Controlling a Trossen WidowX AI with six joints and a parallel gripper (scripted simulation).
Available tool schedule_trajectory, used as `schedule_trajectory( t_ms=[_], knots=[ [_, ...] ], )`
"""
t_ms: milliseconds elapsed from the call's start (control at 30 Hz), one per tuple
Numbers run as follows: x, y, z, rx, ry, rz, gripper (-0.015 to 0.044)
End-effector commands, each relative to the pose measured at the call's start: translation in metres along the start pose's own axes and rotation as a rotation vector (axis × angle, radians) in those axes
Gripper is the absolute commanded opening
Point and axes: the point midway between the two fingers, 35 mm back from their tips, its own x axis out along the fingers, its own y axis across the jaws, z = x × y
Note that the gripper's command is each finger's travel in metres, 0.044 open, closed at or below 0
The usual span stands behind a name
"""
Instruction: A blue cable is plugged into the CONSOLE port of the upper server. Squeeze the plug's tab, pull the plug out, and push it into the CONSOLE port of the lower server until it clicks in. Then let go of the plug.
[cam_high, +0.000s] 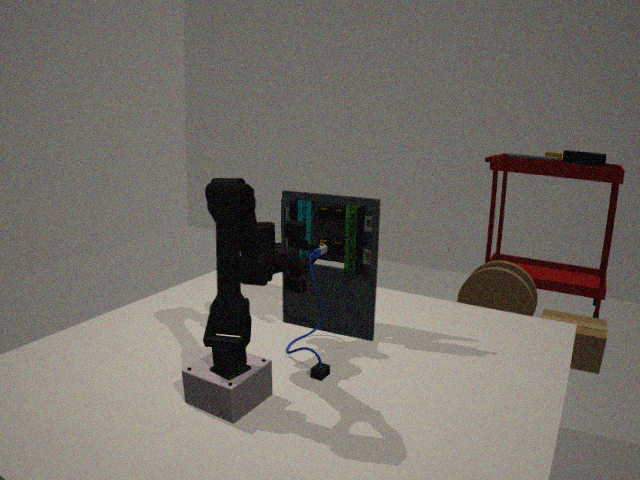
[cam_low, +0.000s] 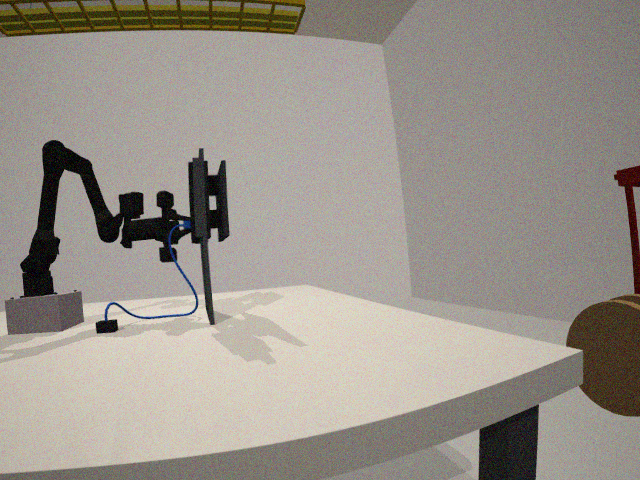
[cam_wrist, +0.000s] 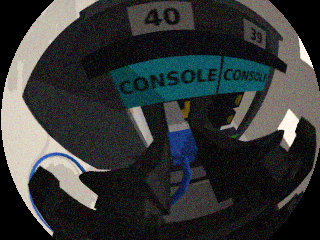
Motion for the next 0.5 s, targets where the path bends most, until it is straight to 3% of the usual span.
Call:
schedule_trajectory(
  t_ms=[0, 467],
  knots=[
    [0.0013, -0.0015, 0.0012, 0.003, -0.004, -0.006, 0.0],
    [0.0043, -0.0014, 0.0023, 0.003, -0.004, -0.006, 0.0]
  ],
)
